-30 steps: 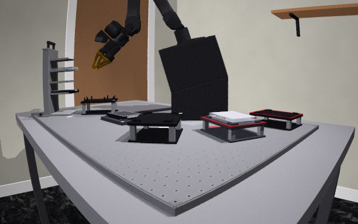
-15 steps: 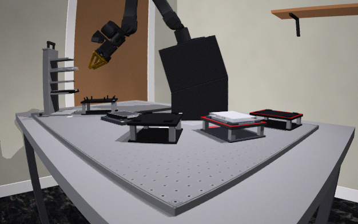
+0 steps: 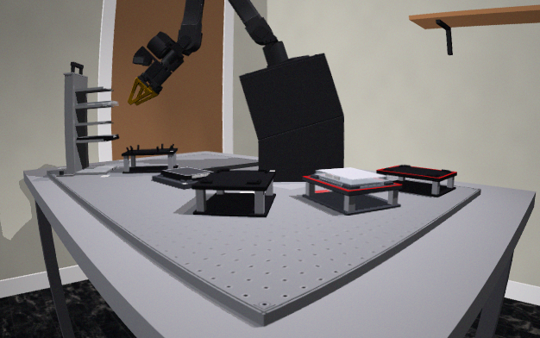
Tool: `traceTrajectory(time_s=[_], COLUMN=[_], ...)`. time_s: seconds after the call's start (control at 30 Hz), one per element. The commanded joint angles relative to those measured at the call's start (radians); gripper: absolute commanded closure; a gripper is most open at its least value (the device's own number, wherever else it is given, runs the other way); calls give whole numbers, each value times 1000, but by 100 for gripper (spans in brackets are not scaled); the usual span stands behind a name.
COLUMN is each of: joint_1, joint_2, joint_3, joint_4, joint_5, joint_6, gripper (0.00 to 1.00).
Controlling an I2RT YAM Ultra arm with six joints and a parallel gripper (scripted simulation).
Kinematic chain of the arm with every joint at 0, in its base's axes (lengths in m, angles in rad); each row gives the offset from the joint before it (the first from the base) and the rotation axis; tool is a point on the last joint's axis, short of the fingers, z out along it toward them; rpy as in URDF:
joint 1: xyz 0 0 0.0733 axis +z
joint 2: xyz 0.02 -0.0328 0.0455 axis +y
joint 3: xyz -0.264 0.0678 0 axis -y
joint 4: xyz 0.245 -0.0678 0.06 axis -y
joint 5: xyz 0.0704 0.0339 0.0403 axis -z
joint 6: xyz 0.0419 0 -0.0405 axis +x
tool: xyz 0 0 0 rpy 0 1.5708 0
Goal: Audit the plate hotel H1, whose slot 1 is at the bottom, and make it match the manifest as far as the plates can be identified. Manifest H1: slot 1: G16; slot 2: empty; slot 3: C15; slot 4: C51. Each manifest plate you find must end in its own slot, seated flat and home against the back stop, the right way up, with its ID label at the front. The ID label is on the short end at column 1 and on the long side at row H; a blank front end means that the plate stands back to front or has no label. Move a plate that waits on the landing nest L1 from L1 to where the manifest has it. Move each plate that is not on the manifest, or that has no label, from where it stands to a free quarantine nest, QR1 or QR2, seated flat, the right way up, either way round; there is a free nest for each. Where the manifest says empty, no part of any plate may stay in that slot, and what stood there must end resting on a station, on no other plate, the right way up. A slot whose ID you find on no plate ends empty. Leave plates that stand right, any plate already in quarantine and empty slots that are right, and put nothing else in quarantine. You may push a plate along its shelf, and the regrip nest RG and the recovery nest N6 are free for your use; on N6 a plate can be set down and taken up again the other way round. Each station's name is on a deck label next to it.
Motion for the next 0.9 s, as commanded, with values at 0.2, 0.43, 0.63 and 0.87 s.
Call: traceTrajectory(time_s=[0.2, 0.43, 0.63, 0.87], joint_1=[6, 13, 18, 23], joint_2=[7, 23, 36, 48], joint_3=[46, 86, 120, 149], joint_4=[-26, -49, -69, -86], joint_5=[7, 13, 18, 22], joint_6=[4, 8, 11, 13], gripper=[0, 0, 0, 0])
